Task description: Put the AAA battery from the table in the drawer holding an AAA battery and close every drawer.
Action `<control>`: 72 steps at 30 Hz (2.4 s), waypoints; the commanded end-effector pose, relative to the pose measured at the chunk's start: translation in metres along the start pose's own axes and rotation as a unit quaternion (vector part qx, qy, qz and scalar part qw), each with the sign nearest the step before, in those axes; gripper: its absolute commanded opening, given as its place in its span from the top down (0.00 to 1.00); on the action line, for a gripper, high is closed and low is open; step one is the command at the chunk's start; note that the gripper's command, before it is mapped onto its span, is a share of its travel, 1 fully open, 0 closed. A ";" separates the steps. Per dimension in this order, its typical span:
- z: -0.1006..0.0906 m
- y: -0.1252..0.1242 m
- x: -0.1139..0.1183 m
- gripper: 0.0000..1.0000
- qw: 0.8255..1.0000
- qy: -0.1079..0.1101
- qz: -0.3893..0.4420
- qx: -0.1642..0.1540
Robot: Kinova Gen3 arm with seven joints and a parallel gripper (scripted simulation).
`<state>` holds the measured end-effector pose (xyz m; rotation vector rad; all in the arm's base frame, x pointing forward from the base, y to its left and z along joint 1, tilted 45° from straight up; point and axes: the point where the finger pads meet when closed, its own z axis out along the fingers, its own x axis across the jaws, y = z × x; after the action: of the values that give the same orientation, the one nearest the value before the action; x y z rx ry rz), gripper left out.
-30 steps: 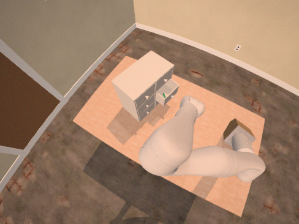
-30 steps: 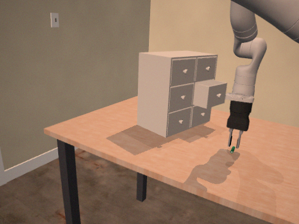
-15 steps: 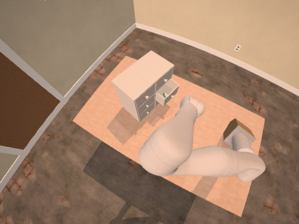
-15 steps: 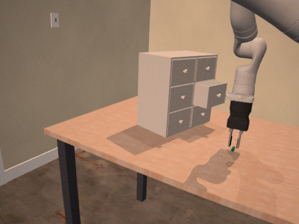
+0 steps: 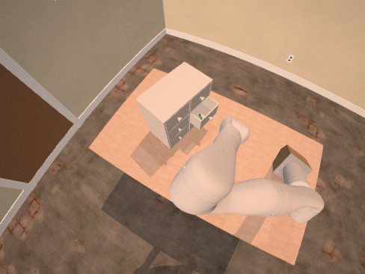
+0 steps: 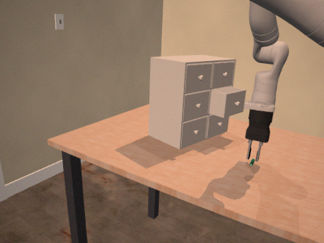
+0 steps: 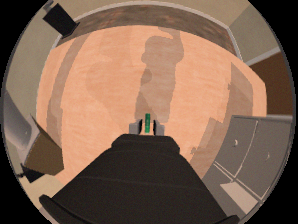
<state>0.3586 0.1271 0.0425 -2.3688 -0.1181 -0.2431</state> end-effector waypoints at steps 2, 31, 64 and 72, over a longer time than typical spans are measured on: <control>0.003 0.000 0.000 0.46 1.000 0.000 0.000 0.000; 0.015 0.000 0.000 0.46 1.000 0.000 0.000 0.000; 0.015 0.000 0.000 0.76 1.000 0.000 0.000 0.000; 0.015 0.000 0.000 0.76 1.000 0.000 0.000 0.000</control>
<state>0.3601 0.1382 0.0313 -2.3682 -0.1186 -0.2405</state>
